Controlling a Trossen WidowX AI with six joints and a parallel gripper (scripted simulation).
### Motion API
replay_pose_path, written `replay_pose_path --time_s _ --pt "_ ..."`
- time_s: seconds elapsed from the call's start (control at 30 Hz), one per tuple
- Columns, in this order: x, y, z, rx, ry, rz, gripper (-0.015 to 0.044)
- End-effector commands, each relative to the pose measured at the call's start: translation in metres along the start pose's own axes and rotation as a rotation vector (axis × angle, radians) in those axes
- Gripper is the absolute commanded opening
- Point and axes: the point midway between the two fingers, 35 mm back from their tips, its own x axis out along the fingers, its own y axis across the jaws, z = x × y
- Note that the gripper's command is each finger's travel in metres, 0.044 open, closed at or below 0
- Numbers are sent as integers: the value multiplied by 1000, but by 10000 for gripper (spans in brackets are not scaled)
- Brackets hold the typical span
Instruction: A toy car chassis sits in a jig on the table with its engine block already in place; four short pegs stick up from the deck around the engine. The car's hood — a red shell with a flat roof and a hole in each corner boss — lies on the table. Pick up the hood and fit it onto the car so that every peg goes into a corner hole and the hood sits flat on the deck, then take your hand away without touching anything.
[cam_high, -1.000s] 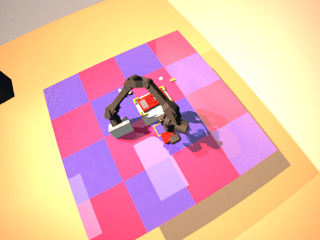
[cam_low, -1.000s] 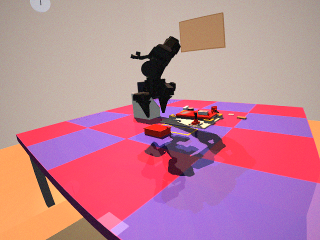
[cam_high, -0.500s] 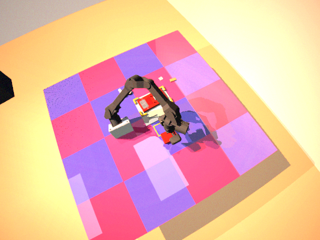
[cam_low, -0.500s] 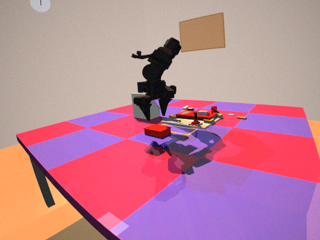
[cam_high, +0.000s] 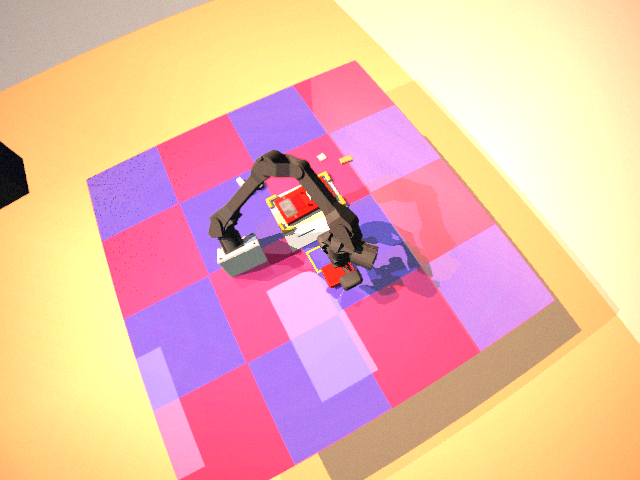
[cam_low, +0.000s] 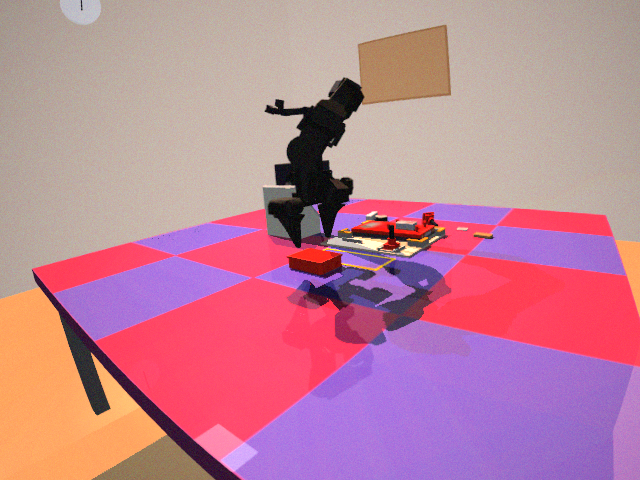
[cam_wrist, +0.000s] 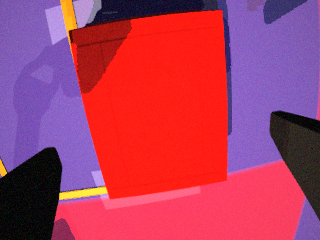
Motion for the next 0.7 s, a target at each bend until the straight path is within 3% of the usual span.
replay_pose_path --time_s 0.0,0.67 --pt "6 0 -2 10 1 7 440" --pt "24 1 -2 10 1 8 440"
